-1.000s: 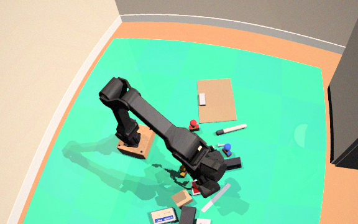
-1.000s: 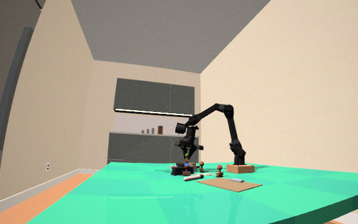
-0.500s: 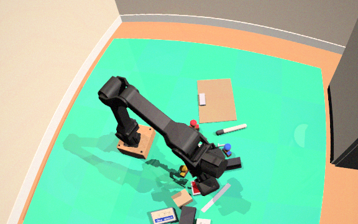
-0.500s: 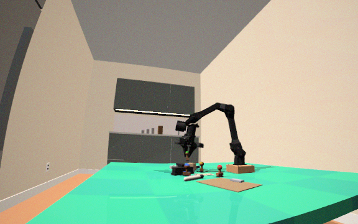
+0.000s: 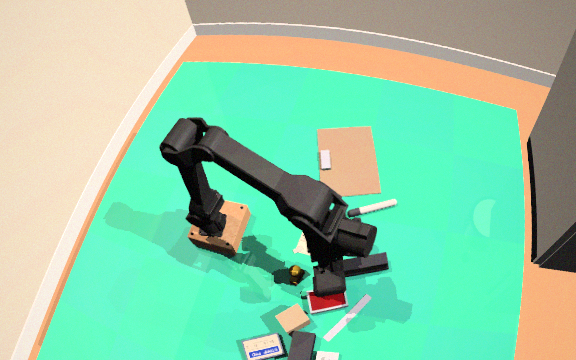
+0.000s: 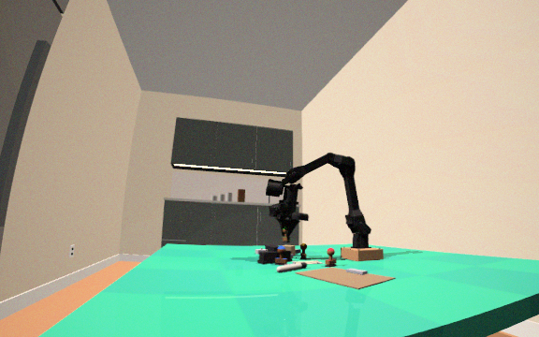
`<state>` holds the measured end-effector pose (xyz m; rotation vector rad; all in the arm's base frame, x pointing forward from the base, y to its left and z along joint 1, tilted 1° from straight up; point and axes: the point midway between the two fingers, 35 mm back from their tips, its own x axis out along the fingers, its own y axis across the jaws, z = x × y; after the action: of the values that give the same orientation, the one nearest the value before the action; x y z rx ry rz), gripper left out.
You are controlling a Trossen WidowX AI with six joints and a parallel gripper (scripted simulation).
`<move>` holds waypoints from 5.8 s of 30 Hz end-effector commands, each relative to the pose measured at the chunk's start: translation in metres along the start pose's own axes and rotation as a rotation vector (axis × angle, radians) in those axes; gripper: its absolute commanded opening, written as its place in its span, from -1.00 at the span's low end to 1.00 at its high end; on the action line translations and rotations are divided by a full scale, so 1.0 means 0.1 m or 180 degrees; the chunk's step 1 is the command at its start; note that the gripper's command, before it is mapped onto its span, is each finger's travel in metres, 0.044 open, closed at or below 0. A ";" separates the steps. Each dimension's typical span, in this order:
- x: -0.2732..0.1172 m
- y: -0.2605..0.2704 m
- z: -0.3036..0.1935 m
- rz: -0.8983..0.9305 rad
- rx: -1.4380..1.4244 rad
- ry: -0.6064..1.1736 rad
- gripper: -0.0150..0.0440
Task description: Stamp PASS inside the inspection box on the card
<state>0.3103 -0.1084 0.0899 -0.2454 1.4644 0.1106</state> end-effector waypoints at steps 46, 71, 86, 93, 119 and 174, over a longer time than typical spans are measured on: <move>-0.04 1.05 0.00 -0.0371 0.3012 0.0334 -0.49; 0.12 1.07 0.00 -0.0376 0.3011 0.0330 -0.49; 0.22 1.07 -0.01 -0.0379 0.3010 0.0328 -0.49; 0.27 1.08 -0.01 -0.0380 0.3009 0.0327 -0.49; 0.44 1.10 -0.03 -0.0384 0.3008 0.0324 -0.49; 0.61 1.12 -0.06 -0.0377 0.3004 0.0317 -0.49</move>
<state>0.2873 -0.0053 0.0194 0.4383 1.4478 -0.6808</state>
